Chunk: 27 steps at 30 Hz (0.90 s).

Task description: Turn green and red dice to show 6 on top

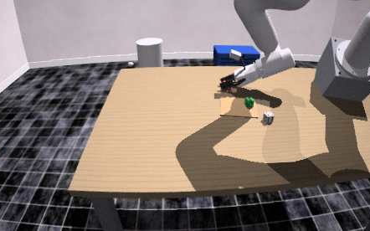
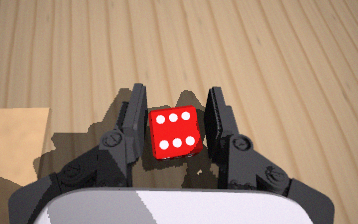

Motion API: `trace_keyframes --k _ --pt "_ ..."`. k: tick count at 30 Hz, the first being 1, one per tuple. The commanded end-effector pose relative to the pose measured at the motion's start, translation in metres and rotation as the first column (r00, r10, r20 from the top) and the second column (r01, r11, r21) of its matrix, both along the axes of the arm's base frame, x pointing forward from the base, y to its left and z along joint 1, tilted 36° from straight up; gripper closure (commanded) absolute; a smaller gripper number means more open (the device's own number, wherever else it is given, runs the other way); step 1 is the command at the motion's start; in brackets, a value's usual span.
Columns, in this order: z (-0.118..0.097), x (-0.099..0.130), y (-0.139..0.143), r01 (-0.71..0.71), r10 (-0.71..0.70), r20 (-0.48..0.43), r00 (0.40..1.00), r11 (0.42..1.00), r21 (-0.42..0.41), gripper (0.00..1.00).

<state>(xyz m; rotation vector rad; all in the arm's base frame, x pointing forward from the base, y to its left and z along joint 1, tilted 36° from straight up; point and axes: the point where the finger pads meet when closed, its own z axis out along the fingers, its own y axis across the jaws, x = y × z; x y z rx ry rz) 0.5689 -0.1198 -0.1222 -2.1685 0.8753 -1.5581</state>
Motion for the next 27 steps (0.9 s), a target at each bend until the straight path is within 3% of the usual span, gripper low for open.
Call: trace_keyframes --k 1,7,19,27 --pt "0.001 0.0 0.0 0.001 -0.001 0.001 1.0 1.0 0.0 0.53" --pt "0.003 -0.007 0.0 0.001 -0.001 0.001 1.0 1.0 0.0 0.53" --pt "0.017 -0.043 0.004 0.001 -0.001 0.001 1.0 1.0 0.0 0.53" --pt "0.018 -0.046 0.004 0.001 -0.001 0.001 1.0 1.0 0.0 0.53"
